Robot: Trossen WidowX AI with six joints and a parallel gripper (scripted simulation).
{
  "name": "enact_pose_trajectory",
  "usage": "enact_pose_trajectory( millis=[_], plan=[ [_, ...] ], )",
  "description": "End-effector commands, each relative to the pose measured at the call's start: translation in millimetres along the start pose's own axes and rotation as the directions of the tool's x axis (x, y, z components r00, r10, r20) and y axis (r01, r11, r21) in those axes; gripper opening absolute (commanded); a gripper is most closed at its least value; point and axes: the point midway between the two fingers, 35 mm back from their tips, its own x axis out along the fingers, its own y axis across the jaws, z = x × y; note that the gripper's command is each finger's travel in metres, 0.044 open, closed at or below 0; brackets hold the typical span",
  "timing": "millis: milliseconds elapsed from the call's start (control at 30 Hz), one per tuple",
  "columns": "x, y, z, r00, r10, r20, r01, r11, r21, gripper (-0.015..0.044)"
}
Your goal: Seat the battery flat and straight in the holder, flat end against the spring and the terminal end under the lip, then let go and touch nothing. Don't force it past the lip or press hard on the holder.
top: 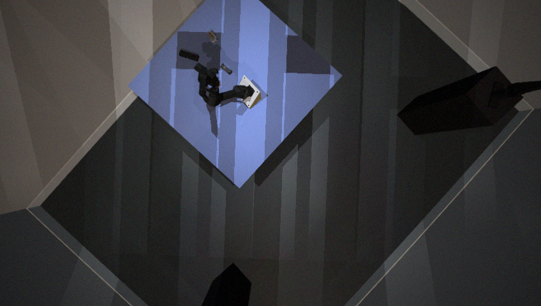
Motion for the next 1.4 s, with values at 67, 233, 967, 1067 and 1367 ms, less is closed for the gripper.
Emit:
enact_pose_trajectory(
  millis=[67, 233, 967, 1067, 1367],
  plan=[
    [-0.2, -11.4, 2.1, 1.0, 0.0, 0.002, 0.0, 1.0, -0.005, 0.0],
    [-0.2, -19.5, 2.1, 1.0, -0.001, 0.002, 0.001, 1.0, -0.005, 0.0],
    [-30.1, -46.2, 0.0, 1.0, -0.005, -0.003, 0.005, 1.0, -0.003, 0.0],
    [-57.3, -48.0, 0.0, 1.0, -0.004, -0.002, 0.004, 1.0, -0.004, 0.0],
    [-80.0, -47.2, -0.7, 1.0, -0.002, 0.001, 0.002, 1.0, -0.005, 0.0]
  ],
)
